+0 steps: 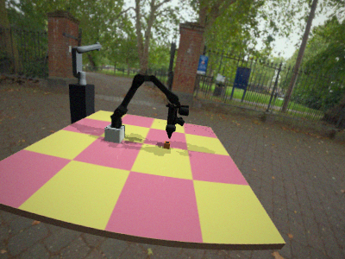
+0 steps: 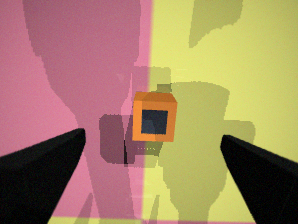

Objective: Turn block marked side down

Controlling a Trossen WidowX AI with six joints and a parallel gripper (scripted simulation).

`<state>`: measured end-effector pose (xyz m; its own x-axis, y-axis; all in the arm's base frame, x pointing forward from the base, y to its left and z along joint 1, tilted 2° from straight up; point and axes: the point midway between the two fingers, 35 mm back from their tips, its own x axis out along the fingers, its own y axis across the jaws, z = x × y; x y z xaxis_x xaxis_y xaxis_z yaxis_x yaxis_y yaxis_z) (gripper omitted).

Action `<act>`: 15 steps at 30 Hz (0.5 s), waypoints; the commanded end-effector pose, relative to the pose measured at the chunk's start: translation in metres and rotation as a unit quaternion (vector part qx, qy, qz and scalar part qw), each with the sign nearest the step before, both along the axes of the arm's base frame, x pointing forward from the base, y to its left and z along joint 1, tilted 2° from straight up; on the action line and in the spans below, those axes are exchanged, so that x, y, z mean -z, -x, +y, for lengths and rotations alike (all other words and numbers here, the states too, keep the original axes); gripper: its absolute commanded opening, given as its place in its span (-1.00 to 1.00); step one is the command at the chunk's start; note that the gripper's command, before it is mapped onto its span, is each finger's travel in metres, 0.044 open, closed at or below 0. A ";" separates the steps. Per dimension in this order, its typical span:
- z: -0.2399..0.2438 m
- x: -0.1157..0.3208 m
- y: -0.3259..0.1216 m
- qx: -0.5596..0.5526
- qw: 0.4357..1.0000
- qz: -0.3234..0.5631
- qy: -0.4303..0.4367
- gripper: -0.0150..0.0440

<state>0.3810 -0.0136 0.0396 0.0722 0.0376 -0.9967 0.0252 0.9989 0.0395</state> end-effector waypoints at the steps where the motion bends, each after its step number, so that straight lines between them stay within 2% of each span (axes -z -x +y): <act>1: -0.002 0.020 0.006 -0.002 1.000 0.017 0.002 1.00; 15: 0.000 0.042 0.005 -0.002 1.000 0.017 0.002 1.00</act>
<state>0.3783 -0.0139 0.0054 0.0496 0.0376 -0.9981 0.0246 0.9989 0.0388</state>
